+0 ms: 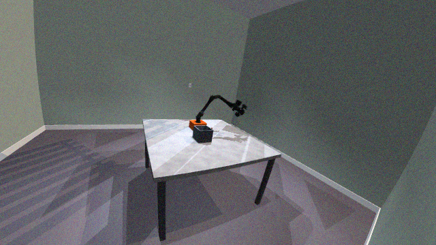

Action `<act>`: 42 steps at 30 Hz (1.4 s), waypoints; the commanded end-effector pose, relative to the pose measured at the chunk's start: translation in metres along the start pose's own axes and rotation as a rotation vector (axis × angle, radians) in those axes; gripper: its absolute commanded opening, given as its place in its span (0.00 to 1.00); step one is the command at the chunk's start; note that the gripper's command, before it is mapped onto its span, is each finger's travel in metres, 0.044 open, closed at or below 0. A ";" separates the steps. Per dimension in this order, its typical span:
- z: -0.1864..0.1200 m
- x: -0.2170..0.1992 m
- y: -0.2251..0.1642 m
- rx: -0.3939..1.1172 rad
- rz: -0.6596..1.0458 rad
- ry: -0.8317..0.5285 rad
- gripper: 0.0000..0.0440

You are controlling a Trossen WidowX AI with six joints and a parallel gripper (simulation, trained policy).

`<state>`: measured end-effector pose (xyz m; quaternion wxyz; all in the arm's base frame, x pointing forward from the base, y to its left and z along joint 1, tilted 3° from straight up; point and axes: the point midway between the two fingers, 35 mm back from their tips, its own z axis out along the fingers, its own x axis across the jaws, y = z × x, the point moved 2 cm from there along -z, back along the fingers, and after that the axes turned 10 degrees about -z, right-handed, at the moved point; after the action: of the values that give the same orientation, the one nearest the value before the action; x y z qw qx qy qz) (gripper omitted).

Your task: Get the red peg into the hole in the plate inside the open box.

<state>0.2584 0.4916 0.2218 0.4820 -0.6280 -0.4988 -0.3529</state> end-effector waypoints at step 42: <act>-0.273 -0.169 0.018 -0.641 0.508 -0.837 1.00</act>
<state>0.2510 0.1906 0.1445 0.1102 -0.9205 -0.3617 -0.0991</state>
